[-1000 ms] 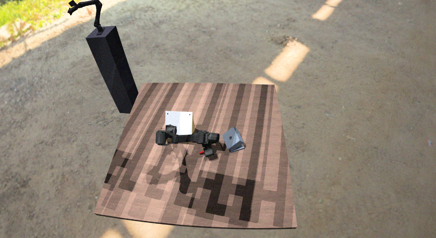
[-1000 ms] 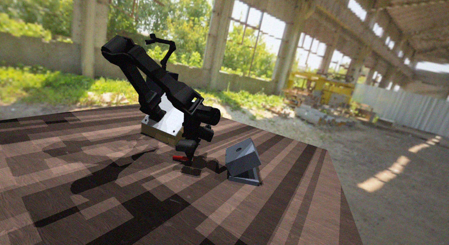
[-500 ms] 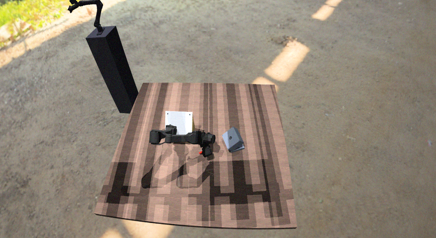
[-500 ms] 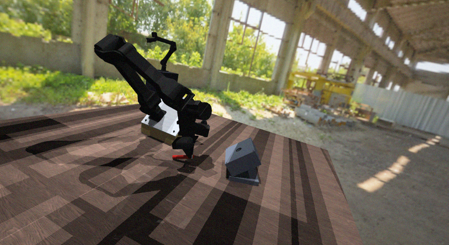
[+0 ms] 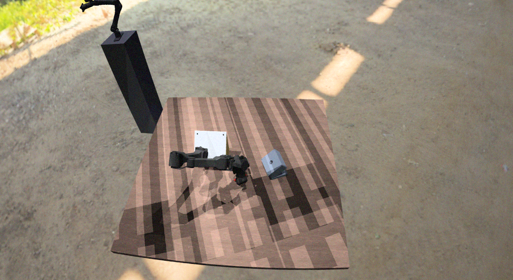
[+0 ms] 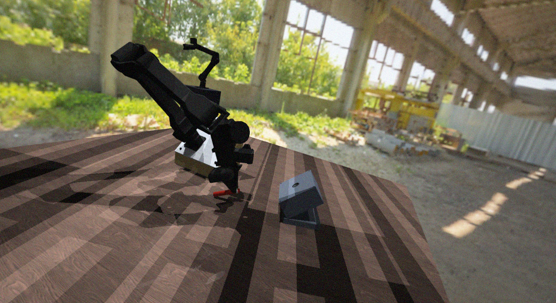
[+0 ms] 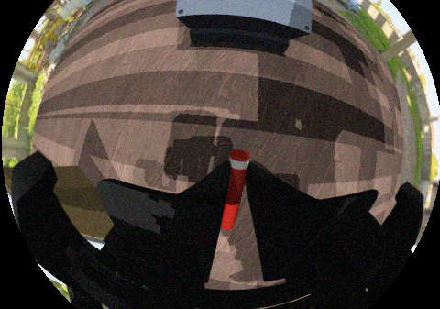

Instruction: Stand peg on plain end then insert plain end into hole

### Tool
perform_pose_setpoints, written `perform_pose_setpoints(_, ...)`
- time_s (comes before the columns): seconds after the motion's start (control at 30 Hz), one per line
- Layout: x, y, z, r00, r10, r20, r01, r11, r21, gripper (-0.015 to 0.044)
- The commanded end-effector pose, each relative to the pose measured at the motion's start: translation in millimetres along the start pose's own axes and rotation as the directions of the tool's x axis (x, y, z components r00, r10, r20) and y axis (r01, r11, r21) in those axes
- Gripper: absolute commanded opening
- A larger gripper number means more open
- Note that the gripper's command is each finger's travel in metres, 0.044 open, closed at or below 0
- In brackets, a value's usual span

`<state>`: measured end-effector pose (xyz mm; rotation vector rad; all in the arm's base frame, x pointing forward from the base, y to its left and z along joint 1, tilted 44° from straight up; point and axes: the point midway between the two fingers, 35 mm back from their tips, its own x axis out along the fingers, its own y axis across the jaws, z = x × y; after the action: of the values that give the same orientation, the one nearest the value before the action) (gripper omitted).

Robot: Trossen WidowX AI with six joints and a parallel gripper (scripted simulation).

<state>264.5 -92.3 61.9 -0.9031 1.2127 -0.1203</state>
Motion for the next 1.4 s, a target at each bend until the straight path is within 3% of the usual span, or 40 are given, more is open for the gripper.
perform_pose_setpoints(0.0,-2.7,1.1,-2.0,0.999,0.001,0.040,-0.001,1.000,-0.004,0.0049)
perform_pose_setpoints(1.37,-23.8,0.8,-19.8,0.923,0.003,0.385,0.000,1.000,-0.008,0.0049)
